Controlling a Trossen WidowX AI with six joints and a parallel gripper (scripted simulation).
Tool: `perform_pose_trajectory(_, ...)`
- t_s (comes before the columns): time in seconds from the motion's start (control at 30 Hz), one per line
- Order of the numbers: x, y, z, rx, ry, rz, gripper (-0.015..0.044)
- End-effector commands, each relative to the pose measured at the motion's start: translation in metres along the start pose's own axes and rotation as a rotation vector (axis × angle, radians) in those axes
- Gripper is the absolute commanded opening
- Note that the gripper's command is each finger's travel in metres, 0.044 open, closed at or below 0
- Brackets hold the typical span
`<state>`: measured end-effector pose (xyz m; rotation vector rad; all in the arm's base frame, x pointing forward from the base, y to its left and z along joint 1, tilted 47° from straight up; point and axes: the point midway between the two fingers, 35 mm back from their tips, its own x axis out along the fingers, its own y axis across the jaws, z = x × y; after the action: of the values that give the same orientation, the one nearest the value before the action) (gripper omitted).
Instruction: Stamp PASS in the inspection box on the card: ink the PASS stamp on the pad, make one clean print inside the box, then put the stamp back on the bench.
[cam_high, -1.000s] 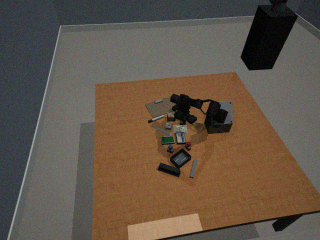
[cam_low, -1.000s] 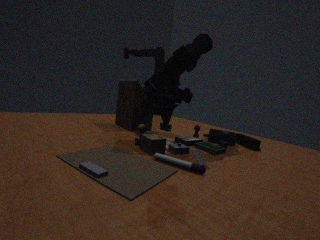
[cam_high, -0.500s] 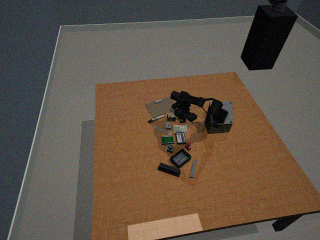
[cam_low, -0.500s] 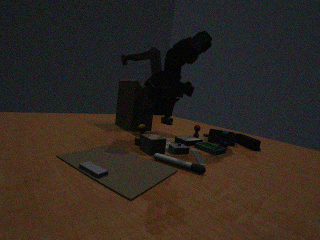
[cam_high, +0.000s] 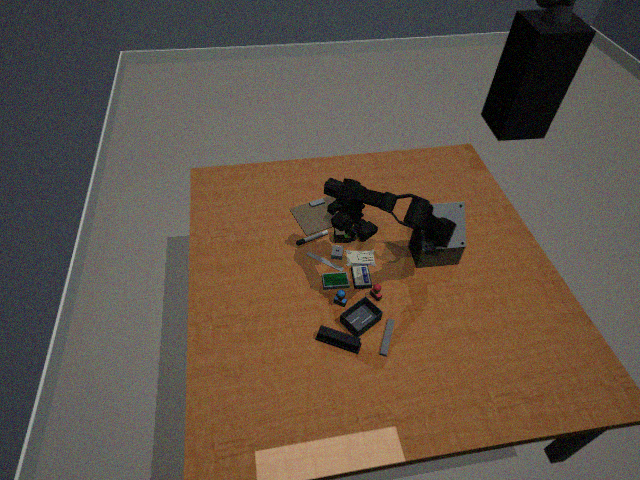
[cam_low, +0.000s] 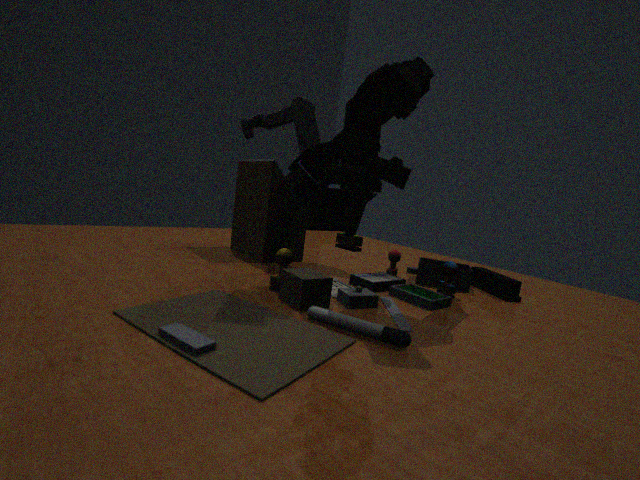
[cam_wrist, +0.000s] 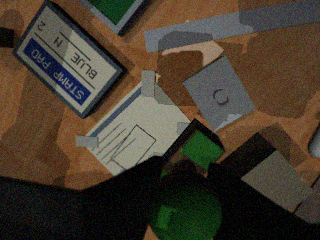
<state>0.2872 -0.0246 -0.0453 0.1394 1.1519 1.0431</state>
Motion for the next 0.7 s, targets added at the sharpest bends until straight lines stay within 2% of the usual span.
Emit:
perform_pose_trajectory(0.0, 0.002, -0.010, 0.007, 0.006, 0.000, 0.008, 0.0000)
perform_pose_trajectory(0.67, 0.006, -0.064, 0.053, 0.001, -0.003, 0.006, 0.0000)
